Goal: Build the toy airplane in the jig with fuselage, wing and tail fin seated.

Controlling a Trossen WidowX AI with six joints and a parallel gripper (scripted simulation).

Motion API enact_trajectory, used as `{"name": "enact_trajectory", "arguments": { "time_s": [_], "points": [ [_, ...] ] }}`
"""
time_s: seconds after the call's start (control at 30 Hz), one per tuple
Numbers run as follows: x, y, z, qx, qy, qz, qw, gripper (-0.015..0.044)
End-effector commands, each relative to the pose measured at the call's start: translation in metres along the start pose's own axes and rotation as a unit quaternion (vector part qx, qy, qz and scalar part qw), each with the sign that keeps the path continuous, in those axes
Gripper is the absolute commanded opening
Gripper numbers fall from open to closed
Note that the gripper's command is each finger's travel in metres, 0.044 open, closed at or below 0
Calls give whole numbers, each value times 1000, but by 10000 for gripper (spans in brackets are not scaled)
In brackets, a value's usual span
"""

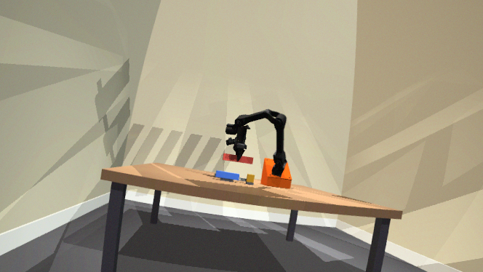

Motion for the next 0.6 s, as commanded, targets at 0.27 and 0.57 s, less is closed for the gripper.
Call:
{"name": "enact_trajectory", "arguments": {
  "time_s": [0.27, 0.57],
  "points": [
    [-2, 6, -15, 5, 4, -4, 1000, 0],
    [-5, -4, -43, 6, 1, -5, 1000, 0]
  ]
}}
Point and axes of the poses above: the point midway between the two fingers, 35 mm back from their tips, its own y axis back along the fingers, its own z axis across the jaws, x = y × z, the point moved 4 cm from there along y, back along the fingers, and after that the axes turned 1 degree about -y, right-handed, at the moved point
